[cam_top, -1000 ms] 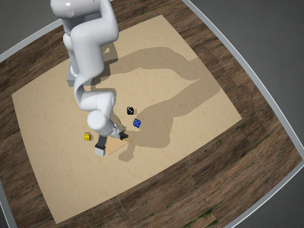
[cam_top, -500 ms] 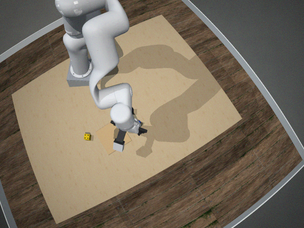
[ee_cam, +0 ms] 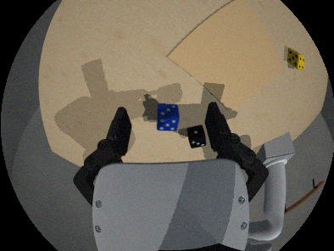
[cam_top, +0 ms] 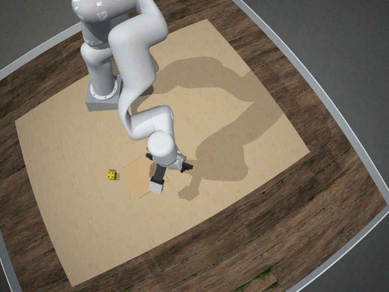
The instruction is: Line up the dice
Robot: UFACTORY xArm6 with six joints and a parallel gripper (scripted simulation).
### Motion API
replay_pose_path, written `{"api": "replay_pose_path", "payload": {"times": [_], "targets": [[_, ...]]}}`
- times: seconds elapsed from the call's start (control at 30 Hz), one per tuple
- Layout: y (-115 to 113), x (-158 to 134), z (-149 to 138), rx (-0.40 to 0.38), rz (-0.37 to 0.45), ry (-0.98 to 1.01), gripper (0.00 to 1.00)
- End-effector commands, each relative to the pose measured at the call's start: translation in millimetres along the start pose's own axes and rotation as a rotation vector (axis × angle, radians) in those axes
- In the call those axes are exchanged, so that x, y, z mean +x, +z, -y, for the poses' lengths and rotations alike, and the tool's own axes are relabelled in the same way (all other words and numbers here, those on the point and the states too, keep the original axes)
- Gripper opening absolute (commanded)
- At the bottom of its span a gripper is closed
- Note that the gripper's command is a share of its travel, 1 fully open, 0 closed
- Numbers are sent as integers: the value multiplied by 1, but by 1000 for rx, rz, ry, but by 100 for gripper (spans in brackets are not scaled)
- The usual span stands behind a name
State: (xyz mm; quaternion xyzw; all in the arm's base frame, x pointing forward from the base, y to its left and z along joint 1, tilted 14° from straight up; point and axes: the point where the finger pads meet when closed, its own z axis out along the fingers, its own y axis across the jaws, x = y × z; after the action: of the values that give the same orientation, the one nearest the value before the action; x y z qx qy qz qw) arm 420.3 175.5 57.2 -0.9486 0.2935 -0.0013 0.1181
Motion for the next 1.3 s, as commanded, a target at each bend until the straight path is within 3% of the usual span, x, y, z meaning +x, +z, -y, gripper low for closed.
{"api": "replay_pose_path", "payload": {"times": [0.0, 1.07, 1.27], "targets": [[-1, 1, 2, 3, -2, -1, 100], [-1, 0, 1, 3, -2, -1, 100], [-1, -10, -9, 3, -2, -1, 100]]}}
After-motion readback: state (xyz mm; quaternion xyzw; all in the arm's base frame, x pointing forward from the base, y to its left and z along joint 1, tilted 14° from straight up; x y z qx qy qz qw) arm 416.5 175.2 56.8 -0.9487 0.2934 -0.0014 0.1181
